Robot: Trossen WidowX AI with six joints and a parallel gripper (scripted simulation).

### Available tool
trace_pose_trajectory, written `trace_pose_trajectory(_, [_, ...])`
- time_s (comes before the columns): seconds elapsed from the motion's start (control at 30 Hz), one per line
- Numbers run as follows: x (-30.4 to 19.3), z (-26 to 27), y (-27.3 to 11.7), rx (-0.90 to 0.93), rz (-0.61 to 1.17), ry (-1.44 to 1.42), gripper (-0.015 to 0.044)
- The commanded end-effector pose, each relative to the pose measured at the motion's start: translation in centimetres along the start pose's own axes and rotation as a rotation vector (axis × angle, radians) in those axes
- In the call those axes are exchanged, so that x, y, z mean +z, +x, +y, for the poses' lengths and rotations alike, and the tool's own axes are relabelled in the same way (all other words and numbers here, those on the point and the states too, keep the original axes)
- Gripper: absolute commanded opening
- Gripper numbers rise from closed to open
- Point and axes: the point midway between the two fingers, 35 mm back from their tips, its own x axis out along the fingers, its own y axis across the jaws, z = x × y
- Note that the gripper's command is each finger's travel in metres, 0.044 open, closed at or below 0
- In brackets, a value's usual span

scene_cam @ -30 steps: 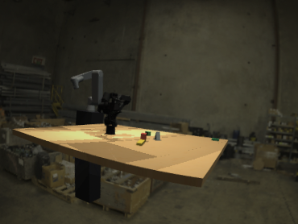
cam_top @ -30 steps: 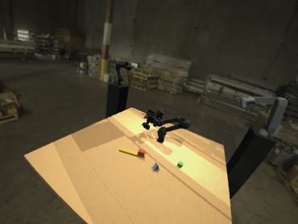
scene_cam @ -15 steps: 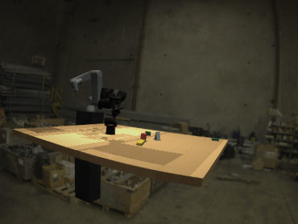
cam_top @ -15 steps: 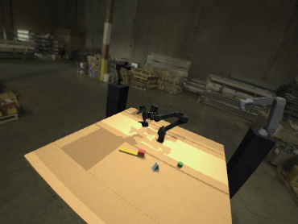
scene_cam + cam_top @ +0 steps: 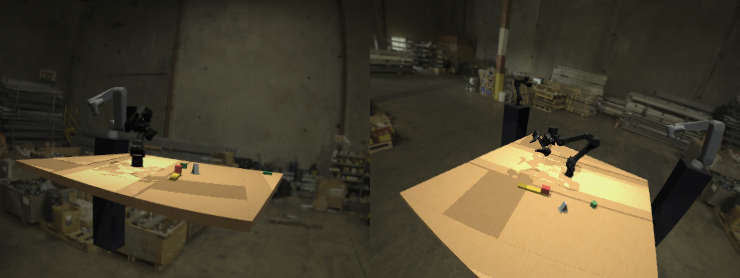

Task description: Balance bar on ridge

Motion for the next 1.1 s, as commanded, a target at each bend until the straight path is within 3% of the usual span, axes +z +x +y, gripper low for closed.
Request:
trace_pose_trajectory(0.0, [-0.3, -0.3, 1.6, 0.018, 0.048, 0.144, 0.0315])
trace_pose_trajectory(0.5, [-1.3, 0.9, 6.4, 0.094, 0.264, 0.606, 0.0315])
trace_pose_trajectory(1.07, [-2.3, 4.7, 10.3, 0.107, 0.623, 1.024, 0.0315])
